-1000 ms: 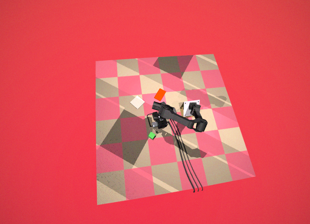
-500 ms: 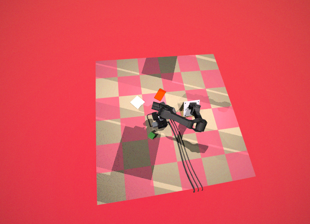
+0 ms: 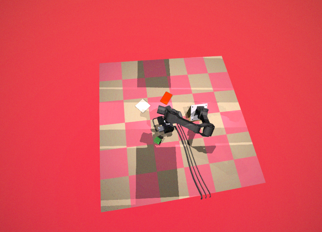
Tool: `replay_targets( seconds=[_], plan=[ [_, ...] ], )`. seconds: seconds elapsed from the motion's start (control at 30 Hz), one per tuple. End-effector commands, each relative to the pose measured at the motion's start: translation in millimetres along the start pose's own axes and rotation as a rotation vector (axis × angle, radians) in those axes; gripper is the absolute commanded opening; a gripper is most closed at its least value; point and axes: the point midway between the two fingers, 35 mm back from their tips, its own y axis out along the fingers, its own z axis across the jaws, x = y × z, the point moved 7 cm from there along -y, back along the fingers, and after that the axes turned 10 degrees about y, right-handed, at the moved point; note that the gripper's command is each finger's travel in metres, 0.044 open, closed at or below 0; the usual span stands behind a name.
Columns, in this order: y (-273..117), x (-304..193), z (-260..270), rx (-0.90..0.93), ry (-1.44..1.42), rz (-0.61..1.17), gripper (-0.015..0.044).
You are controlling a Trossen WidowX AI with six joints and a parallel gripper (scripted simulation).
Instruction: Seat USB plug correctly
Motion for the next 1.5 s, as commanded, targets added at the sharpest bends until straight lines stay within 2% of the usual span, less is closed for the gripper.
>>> replay_targets(
  seconds=[0.0, 1.47],
  plan=[
    [0.3, -0.2, 1.3, 0.004, 0.0, 0.003, 0.0],
    [5.6, -0.2, 1.3, 0.004, 0.0, 0.003, 0.0]
  ],
)
